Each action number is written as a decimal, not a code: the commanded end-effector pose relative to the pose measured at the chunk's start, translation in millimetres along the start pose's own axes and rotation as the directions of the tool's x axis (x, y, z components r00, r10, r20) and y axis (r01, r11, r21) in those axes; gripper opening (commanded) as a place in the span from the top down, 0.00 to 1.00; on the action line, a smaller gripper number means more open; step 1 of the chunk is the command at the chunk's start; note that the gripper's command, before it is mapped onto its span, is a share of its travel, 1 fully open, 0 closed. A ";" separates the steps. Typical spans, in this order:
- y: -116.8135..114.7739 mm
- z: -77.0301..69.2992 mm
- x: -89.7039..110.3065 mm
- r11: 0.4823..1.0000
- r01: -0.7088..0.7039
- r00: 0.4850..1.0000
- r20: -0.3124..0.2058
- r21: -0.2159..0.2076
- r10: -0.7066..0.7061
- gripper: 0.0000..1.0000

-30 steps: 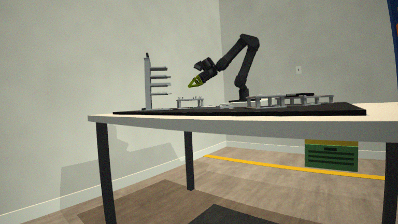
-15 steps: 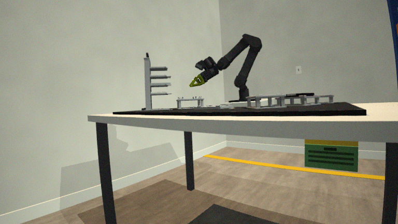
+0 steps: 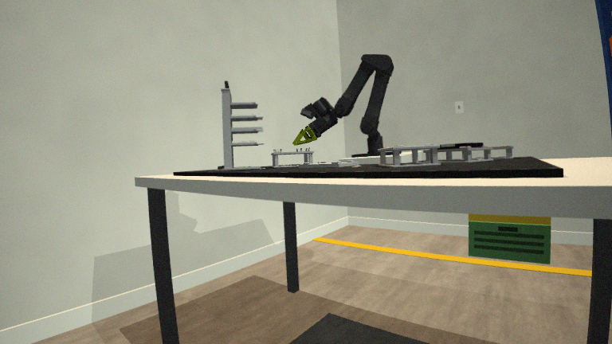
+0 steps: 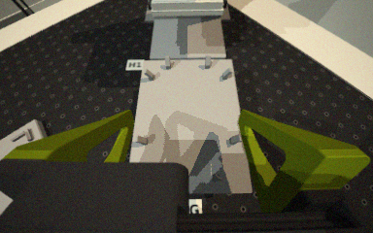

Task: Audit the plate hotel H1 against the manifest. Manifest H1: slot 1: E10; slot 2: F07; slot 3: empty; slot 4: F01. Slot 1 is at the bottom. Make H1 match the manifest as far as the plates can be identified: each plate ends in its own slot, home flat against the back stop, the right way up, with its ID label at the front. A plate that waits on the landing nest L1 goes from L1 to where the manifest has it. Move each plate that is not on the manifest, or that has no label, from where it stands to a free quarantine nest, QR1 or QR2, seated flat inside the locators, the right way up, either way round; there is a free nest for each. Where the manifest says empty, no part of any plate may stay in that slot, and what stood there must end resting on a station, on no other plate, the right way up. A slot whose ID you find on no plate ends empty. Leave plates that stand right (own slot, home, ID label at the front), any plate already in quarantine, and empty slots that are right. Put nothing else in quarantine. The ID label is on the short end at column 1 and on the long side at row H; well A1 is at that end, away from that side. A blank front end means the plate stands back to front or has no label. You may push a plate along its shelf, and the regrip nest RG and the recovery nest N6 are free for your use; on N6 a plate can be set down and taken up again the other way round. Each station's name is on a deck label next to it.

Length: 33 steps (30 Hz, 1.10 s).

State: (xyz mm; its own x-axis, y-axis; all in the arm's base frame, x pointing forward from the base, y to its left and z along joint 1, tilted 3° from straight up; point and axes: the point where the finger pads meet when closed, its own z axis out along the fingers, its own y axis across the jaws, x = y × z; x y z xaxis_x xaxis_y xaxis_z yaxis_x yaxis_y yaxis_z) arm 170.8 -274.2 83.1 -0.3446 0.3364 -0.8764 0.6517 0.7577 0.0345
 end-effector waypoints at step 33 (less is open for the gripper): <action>-2.2 31.6 -30.4 1.000 0.021 0.999 0.038 0.009 -0.021 0.00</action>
State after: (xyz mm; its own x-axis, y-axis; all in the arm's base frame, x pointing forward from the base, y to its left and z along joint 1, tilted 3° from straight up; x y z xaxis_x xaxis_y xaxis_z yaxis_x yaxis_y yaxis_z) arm 198.9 -300.2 89.7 -0.3381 0.3077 -0.8894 0.6483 0.7612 0.0169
